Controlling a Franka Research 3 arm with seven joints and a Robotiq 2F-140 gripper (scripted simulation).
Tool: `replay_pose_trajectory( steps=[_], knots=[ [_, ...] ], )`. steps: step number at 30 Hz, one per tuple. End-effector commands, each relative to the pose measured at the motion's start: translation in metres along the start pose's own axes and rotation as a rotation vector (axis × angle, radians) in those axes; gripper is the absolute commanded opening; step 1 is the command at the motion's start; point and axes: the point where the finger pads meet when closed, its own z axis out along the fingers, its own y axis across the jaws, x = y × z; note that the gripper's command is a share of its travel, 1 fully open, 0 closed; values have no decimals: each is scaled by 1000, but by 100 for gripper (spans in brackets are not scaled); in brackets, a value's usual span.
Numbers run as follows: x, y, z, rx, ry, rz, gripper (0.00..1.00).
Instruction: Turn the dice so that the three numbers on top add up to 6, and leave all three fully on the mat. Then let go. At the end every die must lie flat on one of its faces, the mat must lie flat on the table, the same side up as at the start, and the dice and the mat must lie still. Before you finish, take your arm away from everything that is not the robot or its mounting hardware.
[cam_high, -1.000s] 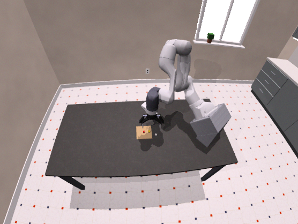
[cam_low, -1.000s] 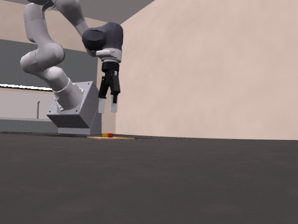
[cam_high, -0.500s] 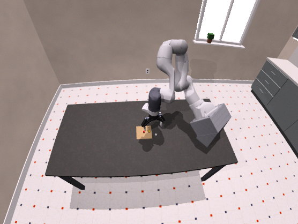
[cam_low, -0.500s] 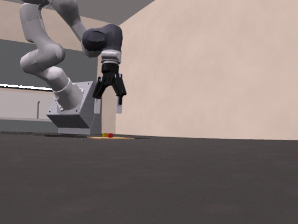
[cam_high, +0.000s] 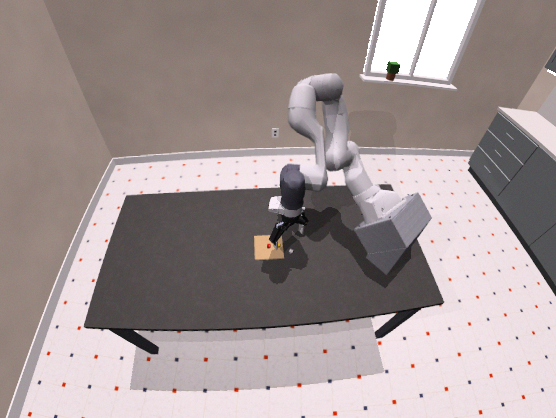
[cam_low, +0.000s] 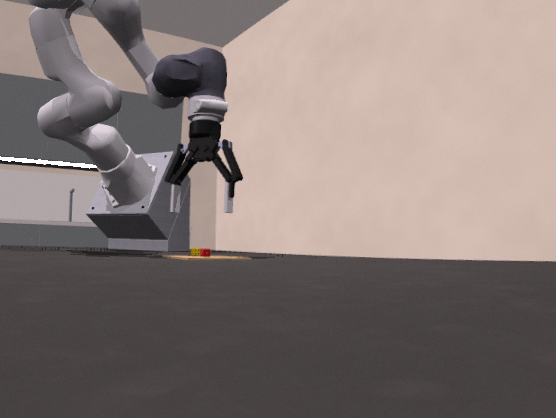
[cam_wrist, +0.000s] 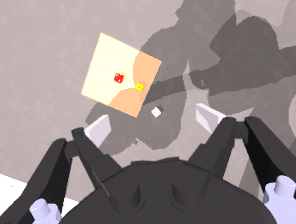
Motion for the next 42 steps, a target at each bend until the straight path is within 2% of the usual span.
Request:
replay_pose_trajectory(
  steps=[1,7,9,10,19,22,23,42],
  knots=[
    [0,4,1,-3,4,-173,100],
    [-6,6,2,5,2,-300,100],
    [-6,6,2,5,2,-300,100],
    [-8,7,2,8,1,-356,100],
    [-17,11,2,22,0,-538,100],
    [-18,11,2,24,0,-561,100],
    [-18,11,2,24,0,-561,19],
    [-18,11,2,24,0,-561,19]
  ],
)
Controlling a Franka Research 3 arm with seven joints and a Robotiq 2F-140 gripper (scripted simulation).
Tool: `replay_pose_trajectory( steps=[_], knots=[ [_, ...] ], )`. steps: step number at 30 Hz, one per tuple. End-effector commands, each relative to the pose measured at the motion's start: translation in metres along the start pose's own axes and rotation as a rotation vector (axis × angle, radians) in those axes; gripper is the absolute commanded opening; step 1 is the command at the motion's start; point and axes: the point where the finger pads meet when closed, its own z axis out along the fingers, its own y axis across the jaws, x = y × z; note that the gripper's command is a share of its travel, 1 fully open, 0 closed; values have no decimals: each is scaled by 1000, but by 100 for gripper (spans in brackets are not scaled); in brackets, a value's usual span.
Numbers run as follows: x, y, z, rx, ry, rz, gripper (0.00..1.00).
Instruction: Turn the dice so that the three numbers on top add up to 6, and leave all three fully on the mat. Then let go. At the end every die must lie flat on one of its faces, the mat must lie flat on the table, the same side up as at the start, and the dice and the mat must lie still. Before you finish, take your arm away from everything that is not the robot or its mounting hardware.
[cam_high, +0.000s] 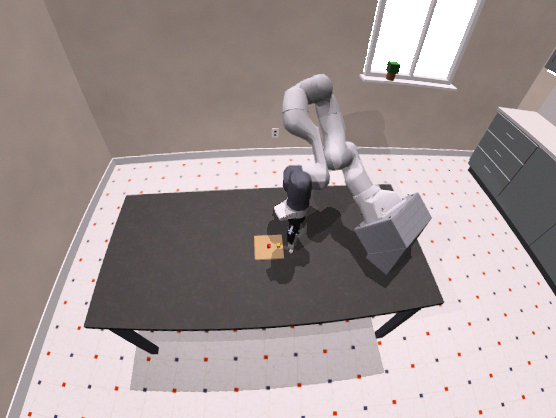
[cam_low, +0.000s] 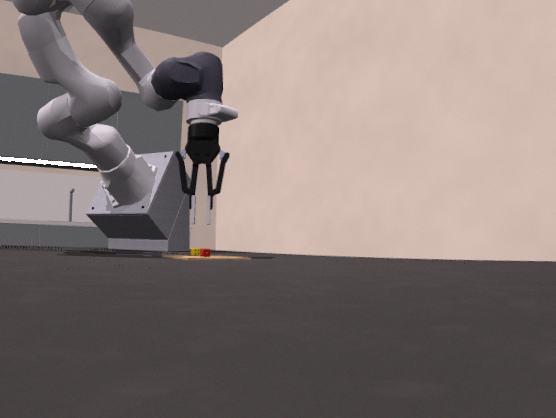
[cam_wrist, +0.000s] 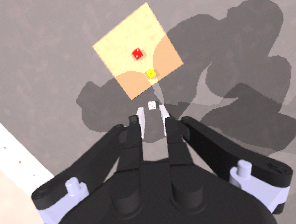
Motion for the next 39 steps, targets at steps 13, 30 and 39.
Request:
replay_pose_trajectory(
  steps=[13,30,39],
  knots=[
    [0,1,0,-1,1,-20,19],
    [0,1,4,-3,0,-20,19],
    [0,1,12,-3,0,-20,19]
  ],
)
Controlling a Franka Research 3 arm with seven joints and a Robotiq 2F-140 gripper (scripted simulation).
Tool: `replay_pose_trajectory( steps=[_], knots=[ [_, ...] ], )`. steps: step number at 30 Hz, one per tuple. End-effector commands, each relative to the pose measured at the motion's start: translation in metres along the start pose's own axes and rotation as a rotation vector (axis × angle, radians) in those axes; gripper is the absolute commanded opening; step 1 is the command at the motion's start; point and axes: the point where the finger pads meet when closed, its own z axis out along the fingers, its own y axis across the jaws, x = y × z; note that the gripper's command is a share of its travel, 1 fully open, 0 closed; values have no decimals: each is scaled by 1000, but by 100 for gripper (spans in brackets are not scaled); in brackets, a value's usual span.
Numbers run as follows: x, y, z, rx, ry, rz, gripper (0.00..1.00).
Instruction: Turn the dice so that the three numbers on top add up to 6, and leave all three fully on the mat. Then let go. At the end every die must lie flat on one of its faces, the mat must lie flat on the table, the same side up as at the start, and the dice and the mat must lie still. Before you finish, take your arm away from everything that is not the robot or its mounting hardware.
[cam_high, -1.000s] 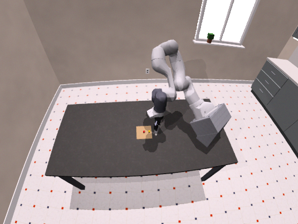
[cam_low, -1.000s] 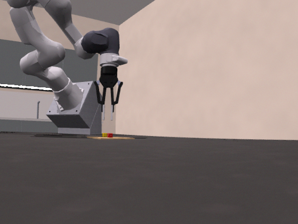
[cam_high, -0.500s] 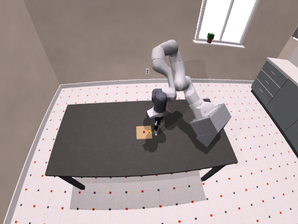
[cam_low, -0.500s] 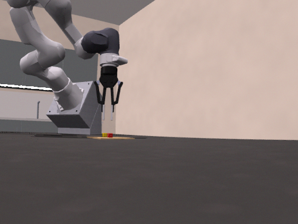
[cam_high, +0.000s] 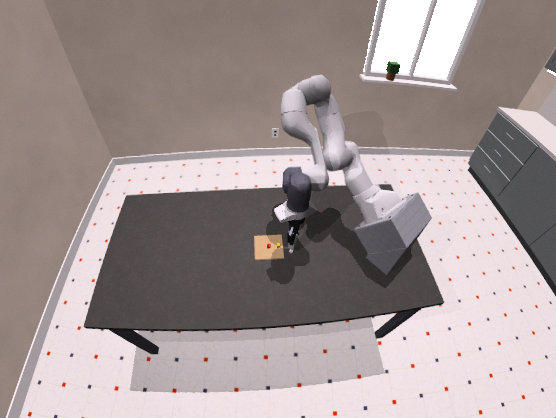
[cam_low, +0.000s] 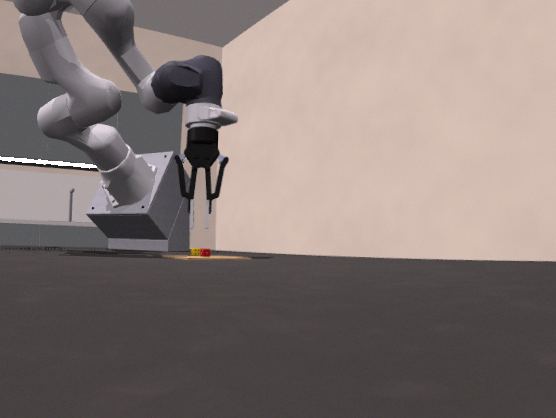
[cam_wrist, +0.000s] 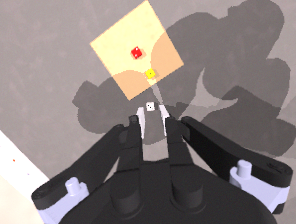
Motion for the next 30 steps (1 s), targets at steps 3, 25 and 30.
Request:
replay_pose_trajectory(
  steps=[3,25,30],
  knots=[
    [0,-2,7,6,0,7,19],
    [0,-2,36,6,0,7,19],
    [0,-2,38,6,0,7,19]
  ],
)
